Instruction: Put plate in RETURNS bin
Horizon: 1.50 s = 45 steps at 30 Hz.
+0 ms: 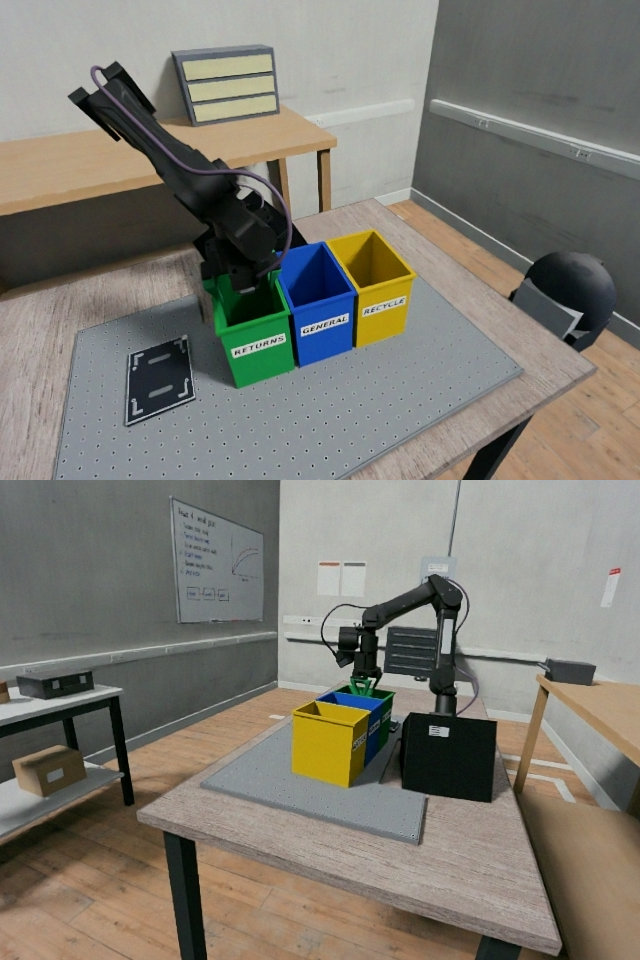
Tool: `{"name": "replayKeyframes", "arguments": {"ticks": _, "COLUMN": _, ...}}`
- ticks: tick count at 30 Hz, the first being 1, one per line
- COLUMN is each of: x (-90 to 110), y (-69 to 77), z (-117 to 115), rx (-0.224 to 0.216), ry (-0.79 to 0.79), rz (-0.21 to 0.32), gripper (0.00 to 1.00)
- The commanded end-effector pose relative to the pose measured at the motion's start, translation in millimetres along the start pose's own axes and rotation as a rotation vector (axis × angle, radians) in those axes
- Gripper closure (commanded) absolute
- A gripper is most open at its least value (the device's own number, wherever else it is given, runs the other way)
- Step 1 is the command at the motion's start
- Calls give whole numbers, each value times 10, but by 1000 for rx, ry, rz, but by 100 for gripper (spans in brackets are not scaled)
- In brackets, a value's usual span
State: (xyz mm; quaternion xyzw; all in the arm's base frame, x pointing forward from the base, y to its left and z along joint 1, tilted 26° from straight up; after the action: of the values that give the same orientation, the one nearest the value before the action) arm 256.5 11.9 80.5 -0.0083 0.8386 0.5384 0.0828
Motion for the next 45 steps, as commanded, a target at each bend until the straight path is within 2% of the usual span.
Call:
{"name": "replayKeyframes", "arguments": {"ticks": 1, "x": -36, "y": 43, "z": 8, "rx": -8, "ry": -1, "rz": -24, "gripper": 1}}
{"name": "replayKeyframes", "arguments": {"ticks": 26, "x": -36, "y": 43, "z": 8, "rx": -8, "ry": -1, "rz": -24, "gripper": 1}}
{"name": "replayKeyframes", "arguments": {"ticks": 27, "x": -36, "y": 43, "z": 8, "rx": -8, "ry": -1, "rz": -24, "gripper": 18}}
{"name": "replayKeyframes", "arguments": {"ticks": 45, "x": -36, "y": 43, "z": 8, "rx": -8, "ry": -1, "rz": -24, "gripper": 18}}
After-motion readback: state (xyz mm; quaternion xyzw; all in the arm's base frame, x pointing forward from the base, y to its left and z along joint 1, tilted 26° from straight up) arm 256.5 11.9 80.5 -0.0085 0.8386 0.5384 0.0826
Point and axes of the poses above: the point where the finger pads meet when closed, its own y axis back along the fingers, its own z axis across the jaws, x = y × z, the point moved 1 cm from there along y, back along the fingers, and after that the axes turned 7 degrees about -y, right-handed, at the moved point
